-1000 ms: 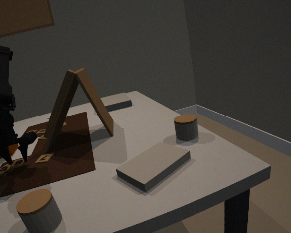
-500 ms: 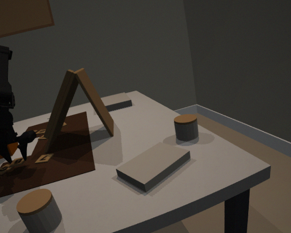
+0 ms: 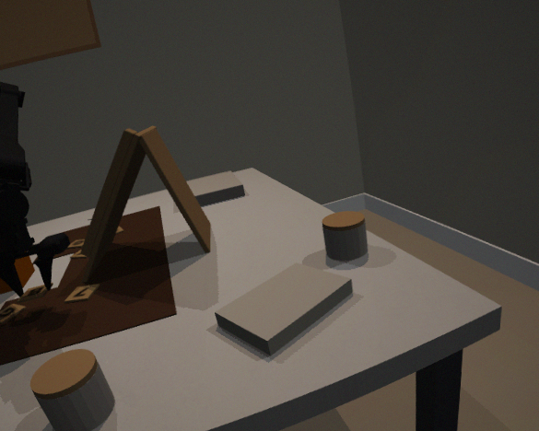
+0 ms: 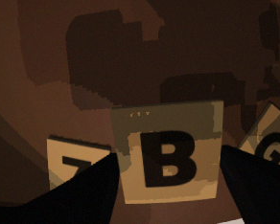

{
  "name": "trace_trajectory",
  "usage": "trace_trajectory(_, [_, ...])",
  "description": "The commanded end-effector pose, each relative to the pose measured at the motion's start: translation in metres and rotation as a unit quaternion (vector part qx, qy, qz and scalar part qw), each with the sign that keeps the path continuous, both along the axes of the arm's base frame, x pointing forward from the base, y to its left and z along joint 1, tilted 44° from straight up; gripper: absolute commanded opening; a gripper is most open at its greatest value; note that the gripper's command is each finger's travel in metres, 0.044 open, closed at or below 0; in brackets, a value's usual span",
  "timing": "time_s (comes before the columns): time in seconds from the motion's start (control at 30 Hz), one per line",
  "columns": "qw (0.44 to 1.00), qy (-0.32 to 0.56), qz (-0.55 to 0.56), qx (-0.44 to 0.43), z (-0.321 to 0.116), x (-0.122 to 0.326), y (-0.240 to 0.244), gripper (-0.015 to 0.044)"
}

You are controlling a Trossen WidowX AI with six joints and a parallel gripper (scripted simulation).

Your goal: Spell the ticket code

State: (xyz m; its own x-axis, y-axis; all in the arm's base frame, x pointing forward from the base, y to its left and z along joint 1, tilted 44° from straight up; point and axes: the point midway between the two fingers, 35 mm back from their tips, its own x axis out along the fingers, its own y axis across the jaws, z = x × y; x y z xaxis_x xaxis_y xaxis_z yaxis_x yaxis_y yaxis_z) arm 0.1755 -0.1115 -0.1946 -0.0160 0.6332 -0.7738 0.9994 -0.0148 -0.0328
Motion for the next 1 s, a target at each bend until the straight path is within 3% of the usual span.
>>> trace_trajectory(0.0, [0.999, -0.022, 0.011, -0.04, 0.012, 0.016, -0.014, 0.0])
trace_trajectory(0.97, [0.945, -0.178, 0.075, -0.264, 0.123, 0.107, -0.061, 0.0])
